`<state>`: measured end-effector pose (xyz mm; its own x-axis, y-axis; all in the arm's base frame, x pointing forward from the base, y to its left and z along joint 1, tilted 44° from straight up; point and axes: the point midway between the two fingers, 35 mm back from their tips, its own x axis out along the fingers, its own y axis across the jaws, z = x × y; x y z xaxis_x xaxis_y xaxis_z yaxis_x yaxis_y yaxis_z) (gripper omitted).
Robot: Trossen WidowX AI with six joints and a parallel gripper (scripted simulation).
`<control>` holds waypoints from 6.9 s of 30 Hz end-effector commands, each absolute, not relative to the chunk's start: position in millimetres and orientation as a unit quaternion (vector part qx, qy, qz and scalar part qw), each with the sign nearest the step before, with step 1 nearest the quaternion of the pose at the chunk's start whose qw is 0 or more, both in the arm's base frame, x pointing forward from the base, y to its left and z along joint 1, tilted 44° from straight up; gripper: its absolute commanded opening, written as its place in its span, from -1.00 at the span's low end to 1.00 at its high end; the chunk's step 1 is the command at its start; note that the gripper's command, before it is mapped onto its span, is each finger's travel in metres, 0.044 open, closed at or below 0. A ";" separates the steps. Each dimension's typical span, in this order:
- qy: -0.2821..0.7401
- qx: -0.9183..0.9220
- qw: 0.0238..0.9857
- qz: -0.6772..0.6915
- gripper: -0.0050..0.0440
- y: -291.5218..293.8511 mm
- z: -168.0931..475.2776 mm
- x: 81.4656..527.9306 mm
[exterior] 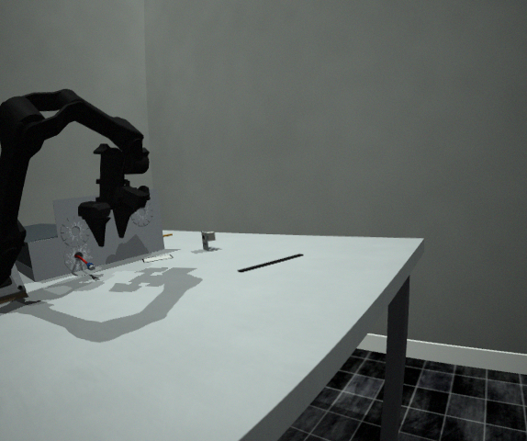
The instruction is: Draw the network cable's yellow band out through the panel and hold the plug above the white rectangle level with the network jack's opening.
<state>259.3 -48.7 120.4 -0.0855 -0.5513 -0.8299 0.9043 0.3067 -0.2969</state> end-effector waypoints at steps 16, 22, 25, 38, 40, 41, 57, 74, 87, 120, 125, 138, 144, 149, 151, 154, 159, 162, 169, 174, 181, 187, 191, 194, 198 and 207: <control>0.687 0.039 0.671 -0.276 1.00 -37.6 74.6 259.6; 0.721 -0.016 0.676 -0.154 1.00 -32.8 61.0 260.7; 0.724 -0.026 0.676 -0.133 1.00 -31.9 58.9 261.0; 0.707 -0.154 0.676 0.139 1.00 -21.0 34.4 264.7; 0.694 -0.175 0.675 0.179 1.00 -19.3 31.3 265.4; 0.694 -0.175 0.675 0.179 1.00 -19.3 31.3 265.4; 0.536 -0.314 0.649 0.439 1.00 -8.3 10.6 258.1; 0.405 -0.393 0.624 0.541 1.00 -3.0 3.8 252.3; 0.418 -0.385 0.628 0.531 1.00 -3.0 44.6 252.6; 0.720 -0.021 0.692 -0.041 1.00 16.1 52.8 250.5; 0.712 0.033 0.686 -0.146 1.00 19.3 54.0 247.5; 0.627 0.155 0.661 -0.382 1.00 26.2 57.9 239.7; 0.578 0.194 0.652 -0.450 1.00 28.4 60.1 237.8; 0.490 0.252 0.637 -0.539 1.00 32.0 64.1 235.5; 0.457 0.272 0.632 -0.564 1.00 33.2 65.6 235.0; 0.406 0.301 0.623 -0.597 1.00 35.1 68.0 234.3; 0.320 0.354 0.603 -0.639 1.00 37.8 71.5 233.7; 0.314 0.357 0.602 -0.641 1.00 38.1 71.8 233.7; 0.315 0.353 0.601 -0.644 1.00 24.8 59.3 230.1; 0.314 0.353 0.601 -0.645 1.00 -0.1 33.7 227.2; 0.316 0.350 0.600 -0.646 1.00 -1.8 30.4 227.0; 0.316 0.350 0.600 -0.646 1.00 -8.3 23.2 227.2; 0.316 0.350 0.600 -0.646 1.00 -12.7 18.4 227.1; 0.316 0.350 0.600 -0.646 1.00 -14.9 16.0 227.0; 0.316 0.350 0.600 -0.646 1.00 -18.2 12.5 226.8; 0.316 0.350 0.600 -0.646 1.00 -28.4 2.1 225.4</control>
